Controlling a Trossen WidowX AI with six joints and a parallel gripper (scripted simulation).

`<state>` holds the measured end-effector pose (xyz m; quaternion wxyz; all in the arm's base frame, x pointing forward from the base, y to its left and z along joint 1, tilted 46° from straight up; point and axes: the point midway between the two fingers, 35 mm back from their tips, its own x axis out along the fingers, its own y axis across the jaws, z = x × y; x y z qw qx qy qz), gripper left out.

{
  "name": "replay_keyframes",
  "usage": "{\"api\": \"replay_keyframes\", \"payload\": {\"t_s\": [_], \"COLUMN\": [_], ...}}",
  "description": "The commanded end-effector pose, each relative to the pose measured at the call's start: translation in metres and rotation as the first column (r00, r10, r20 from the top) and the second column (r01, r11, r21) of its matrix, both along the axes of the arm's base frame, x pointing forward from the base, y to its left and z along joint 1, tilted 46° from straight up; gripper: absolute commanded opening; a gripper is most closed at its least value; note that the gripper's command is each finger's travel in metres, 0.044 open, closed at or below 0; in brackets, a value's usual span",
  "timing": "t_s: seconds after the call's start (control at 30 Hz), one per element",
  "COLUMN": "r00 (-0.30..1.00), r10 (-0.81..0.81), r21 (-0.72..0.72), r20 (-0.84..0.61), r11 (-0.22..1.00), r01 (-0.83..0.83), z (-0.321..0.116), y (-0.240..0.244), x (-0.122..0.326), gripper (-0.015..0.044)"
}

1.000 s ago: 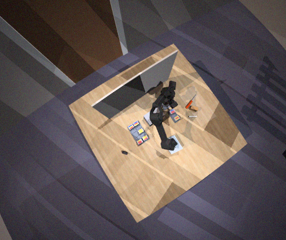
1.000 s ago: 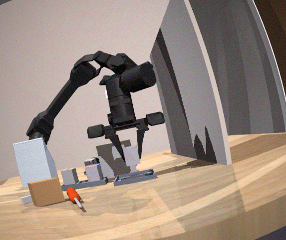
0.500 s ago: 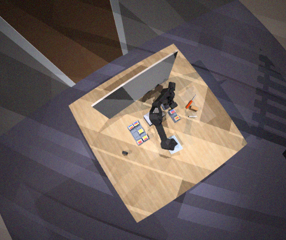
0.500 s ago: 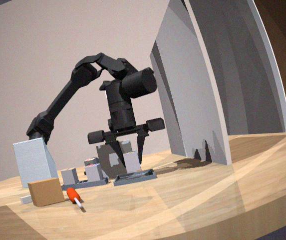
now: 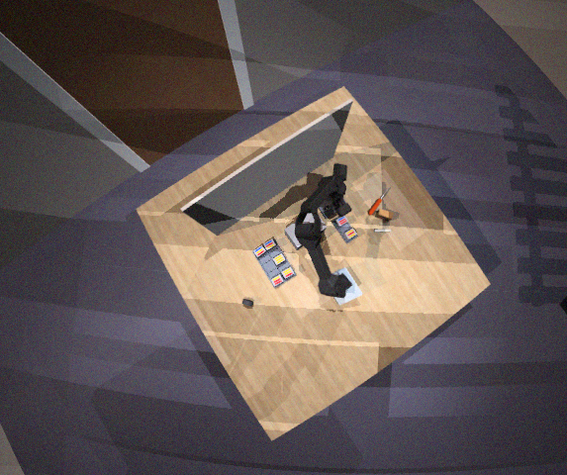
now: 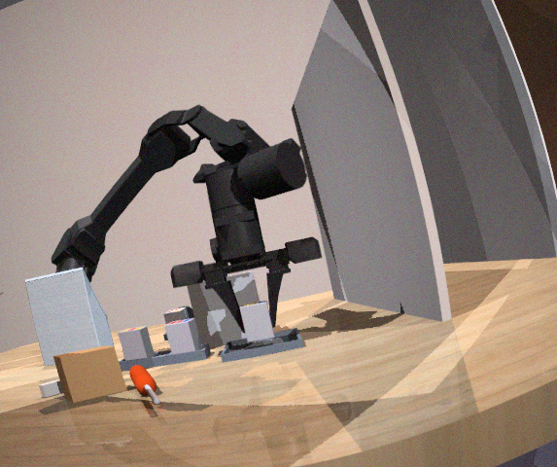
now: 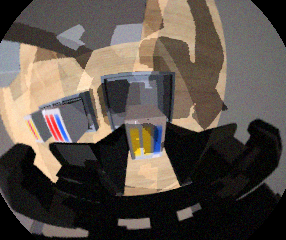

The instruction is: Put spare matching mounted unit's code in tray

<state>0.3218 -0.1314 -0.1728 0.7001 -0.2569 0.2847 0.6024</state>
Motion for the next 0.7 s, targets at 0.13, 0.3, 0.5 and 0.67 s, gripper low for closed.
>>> {"api": "replay_keyframes", "payload": {"t_s": [0.13,0.3,0.5,0.67], "r00": [1.000,1.000,1.000,1.000], "r10": [0.000,0.000,-0.002,-0.003], "r21": [0.000,0.000,-0.003,0.000], "r20": [0.000,0.000,-0.001,-0.003], "r11": [1.000,1.000,1.000,1.000], "r01": [0.000,0.000,0.002,0.003], "z": [0.000,0.000,0.029,0.076], "y": [0.000,0.000,-0.033,-0.075], "x": [0.000,0.000,-0.002,-0.013], "gripper": [0.0262,0.0394,0.0440,0.0440]}}
